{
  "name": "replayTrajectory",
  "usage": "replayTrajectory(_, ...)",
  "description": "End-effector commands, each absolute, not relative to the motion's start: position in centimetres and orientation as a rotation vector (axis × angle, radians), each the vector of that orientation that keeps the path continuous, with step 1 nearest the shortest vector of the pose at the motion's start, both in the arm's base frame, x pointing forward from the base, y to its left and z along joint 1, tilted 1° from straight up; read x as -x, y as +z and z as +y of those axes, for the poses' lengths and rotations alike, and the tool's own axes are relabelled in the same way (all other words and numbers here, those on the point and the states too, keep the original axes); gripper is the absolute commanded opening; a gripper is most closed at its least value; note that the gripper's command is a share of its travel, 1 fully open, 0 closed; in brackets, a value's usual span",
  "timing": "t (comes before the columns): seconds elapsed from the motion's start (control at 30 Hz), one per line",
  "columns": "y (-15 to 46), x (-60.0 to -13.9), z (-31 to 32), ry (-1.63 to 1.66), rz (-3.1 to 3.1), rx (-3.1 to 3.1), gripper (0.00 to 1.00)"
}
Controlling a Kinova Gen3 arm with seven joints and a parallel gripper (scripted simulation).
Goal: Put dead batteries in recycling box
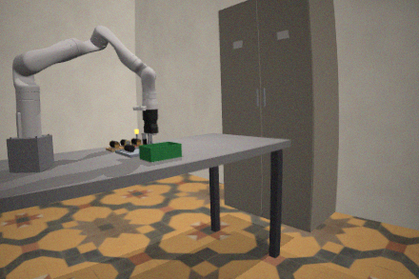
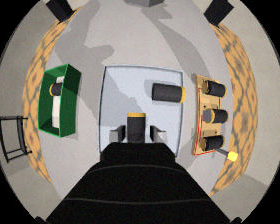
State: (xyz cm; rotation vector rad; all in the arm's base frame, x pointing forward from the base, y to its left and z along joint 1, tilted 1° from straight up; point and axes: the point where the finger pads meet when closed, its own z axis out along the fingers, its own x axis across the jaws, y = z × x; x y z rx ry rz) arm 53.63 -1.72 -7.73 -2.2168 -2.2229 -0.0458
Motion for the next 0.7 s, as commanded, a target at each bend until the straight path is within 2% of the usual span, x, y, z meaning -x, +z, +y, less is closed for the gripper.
replayTrajectory(0.0, -8.12, -53.46, -1.99, -0.036, -2.219, 2.218, 0.9)
replayTrajectory(0.67, -9.12, -53.48, -1.97, -0.036, -2.219, 2.218, 0.9)
